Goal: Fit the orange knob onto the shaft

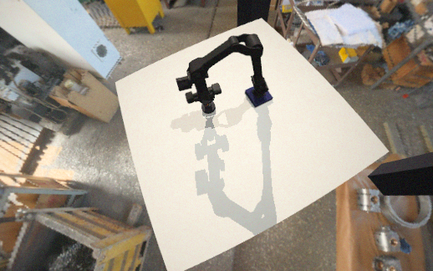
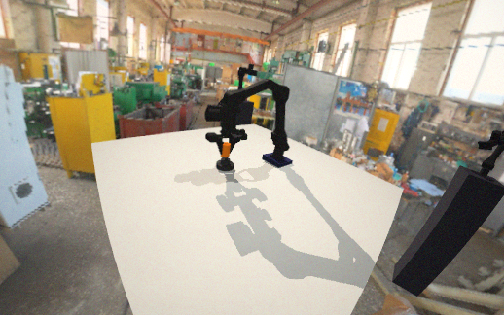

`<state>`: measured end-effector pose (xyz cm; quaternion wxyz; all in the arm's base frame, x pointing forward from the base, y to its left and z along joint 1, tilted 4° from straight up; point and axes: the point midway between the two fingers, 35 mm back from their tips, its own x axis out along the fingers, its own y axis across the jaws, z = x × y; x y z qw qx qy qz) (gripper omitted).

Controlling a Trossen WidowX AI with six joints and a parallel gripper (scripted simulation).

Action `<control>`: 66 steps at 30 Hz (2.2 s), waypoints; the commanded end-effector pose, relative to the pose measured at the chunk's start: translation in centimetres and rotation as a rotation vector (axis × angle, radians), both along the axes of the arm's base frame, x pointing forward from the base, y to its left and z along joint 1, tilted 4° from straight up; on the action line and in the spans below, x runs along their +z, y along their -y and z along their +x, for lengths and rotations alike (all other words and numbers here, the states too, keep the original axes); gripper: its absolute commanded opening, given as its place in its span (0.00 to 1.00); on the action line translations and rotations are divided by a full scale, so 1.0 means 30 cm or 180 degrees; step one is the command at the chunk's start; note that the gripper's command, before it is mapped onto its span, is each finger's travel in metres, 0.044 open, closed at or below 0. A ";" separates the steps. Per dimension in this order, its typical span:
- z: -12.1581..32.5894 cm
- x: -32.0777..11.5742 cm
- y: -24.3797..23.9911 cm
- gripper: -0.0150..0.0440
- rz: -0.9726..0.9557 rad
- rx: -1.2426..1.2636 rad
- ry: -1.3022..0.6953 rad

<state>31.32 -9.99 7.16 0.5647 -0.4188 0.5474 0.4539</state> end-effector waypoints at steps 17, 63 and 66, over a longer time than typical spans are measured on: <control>-0.029 0.013 -0.005 0.25 -0.0002 0.0544 0.0015; 0.001 -0.003 0.002 0.25 -0.0001 0.0674 0.0024; 0.001 -0.003 0.002 0.25 -0.0001 0.0674 0.0024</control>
